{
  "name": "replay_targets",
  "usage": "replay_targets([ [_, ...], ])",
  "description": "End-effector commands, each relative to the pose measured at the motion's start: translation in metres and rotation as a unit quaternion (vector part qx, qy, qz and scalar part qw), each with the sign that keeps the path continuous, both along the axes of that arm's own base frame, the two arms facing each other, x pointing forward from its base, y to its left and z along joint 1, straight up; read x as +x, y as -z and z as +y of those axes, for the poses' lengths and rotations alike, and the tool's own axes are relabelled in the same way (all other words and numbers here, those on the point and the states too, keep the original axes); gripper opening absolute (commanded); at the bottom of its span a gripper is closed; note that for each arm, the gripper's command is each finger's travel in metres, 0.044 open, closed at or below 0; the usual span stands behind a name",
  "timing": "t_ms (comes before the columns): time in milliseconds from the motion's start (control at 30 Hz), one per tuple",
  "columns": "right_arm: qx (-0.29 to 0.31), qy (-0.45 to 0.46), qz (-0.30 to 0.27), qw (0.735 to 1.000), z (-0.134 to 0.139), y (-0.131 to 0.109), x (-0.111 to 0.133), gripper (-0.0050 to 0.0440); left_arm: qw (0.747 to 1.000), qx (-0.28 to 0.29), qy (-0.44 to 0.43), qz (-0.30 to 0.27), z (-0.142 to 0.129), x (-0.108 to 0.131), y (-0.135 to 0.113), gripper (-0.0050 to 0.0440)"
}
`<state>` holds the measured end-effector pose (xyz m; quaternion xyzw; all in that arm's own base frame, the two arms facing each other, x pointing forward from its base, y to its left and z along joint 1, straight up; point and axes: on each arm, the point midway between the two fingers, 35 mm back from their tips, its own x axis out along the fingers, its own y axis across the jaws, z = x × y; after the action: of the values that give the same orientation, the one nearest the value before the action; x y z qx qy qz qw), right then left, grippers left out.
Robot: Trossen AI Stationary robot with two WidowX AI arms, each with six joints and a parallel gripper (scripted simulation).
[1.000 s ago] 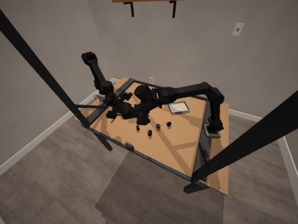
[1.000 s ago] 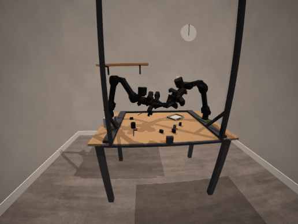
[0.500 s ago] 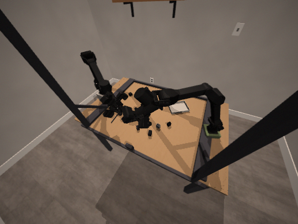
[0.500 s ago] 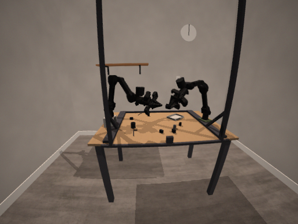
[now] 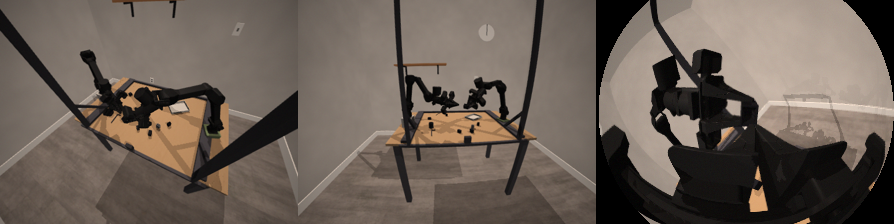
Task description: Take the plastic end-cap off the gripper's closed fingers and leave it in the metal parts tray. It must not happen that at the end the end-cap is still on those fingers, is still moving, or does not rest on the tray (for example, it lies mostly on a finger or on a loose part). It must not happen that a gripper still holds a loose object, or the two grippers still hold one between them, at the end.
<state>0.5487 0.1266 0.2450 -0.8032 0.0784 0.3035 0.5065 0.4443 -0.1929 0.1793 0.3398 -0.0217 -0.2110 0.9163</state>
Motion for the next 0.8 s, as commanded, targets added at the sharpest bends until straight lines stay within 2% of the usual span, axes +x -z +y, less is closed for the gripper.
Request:
replay_targets([
  [0,0.007,0.001,-0.020,1.000,0.000,-0.021,-0.002,0.0000,1.000,-0.010,-0.003,-0.018,0.003,-0.005,-0.018,0.0000],
  [600,0.007,0.001,-0.020,1.000,0.000,-0.021,-0.002,0.0000,1.000,-0.010,-0.005,-0.018,0.010,-0.016,-0.019,0.0000],
  [700,0.007,0.001,-0.020,1.000,0.000,-0.021,-0.002,0.0000,0.999,-0.031,-0.020,-0.018,0.024,-0.018,-0.033,0.0000],
  [767,0.007,0.001,-0.020,1.000,0.000,-0.021,-0.002,0.0000,0.999,-0.031,-0.020,-0.018,0.024,-0.018,-0.033,0.0000],
])
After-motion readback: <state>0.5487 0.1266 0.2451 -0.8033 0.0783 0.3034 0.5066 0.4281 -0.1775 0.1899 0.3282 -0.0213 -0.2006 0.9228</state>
